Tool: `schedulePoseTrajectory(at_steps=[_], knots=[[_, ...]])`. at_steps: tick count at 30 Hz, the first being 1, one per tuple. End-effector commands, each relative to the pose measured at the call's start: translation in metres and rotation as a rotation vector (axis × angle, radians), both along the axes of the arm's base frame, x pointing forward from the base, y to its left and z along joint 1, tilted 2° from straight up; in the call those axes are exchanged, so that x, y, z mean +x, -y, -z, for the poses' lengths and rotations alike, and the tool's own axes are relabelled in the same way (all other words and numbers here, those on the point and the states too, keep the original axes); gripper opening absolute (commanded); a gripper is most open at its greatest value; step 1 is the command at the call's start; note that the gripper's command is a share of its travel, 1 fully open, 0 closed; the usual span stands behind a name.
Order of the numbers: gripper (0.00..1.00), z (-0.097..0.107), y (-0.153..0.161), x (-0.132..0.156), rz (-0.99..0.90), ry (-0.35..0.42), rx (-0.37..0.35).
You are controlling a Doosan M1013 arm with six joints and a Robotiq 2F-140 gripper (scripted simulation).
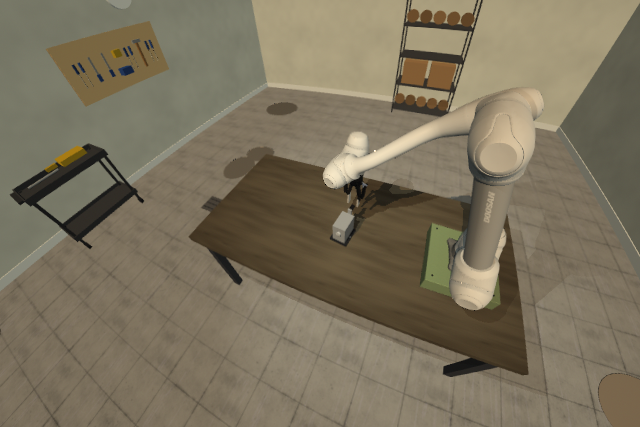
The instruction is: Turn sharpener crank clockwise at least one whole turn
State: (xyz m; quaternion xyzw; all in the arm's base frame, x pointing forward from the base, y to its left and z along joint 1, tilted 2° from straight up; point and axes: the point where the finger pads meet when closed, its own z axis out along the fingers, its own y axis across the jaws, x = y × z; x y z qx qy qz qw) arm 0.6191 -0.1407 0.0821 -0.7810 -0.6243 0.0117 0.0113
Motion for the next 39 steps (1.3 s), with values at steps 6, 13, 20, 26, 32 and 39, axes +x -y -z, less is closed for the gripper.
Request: schedulePoseTrajectory(at_steps=[6,13,20,26,32,39], knots=[[0.32,0.005,0.0,0.0,0.0,0.0,0.0],[0.32,0.01,0.0,0.0,0.0,0.0,0.0],[0.32,0.018,0.0,-0.001,0.0,0.0,0.0],[0.32,0.024,0.0,-0.001,0.0,0.0,0.0],[0.32,0.031,0.0,-0.001,0.0,0.0,0.0],[0.32,0.037,0.0,-0.001,0.0,0.0,0.0]])
